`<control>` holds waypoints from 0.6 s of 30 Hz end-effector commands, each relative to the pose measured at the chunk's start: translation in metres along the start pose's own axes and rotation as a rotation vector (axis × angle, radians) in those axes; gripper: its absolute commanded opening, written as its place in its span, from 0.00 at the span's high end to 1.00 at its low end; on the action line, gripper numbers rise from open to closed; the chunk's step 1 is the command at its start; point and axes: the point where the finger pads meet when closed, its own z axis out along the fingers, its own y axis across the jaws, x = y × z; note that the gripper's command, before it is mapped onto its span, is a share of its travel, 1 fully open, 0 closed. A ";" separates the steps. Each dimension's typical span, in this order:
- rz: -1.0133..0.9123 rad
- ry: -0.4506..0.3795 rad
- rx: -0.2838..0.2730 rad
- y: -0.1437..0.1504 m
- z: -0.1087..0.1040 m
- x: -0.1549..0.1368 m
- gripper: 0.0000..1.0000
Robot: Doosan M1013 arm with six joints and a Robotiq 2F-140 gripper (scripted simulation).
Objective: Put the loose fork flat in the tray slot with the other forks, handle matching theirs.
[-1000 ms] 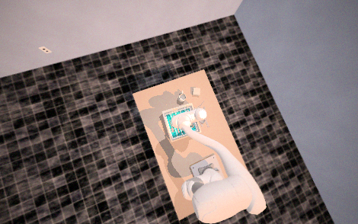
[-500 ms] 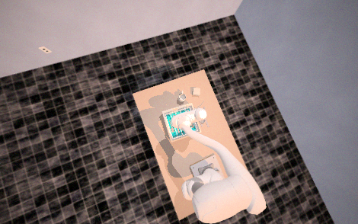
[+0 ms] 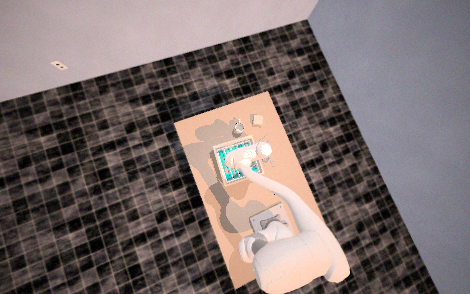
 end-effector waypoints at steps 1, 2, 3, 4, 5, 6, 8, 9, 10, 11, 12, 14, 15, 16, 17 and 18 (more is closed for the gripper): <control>0.000 0.000 0.000 0.000 -0.006 0.000 0.86; 0.000 0.000 0.000 0.000 -0.008 -0.001 0.86; 0.000 0.000 0.000 0.000 -0.012 -0.001 0.86; 0.000 0.000 0.000 0.000 -0.015 -0.001 0.86; 0.000 0.000 0.000 0.000 -0.019 -0.002 0.86; 0.000 0.000 0.000 0.000 -0.023 -0.002 0.86; 0.000 0.000 0.000 0.000 -0.032 -0.003 0.86; 0.000 0.000 0.000 0.000 -0.037 -0.003 0.86; 0.000 0.000 0.000 0.000 -0.037 -0.003 0.86; 0.000 0.000 0.000 0.000 -0.037 -0.003 0.86; 0.000 0.000 0.000 0.000 -0.043 -0.004 0.86; 0.000 0.000 0.000 0.000 -0.054 -0.005 0.86; 0.000 0.000 0.000 0.000 -0.060 -0.005 0.86; 0.000 0.000 0.000 0.000 -0.066 -0.006 0.86; 0.000 0.000 0.000 0.000 -0.066 -0.006 0.86; 0.000 0.000 0.000 0.000 -0.066 -0.006 0.86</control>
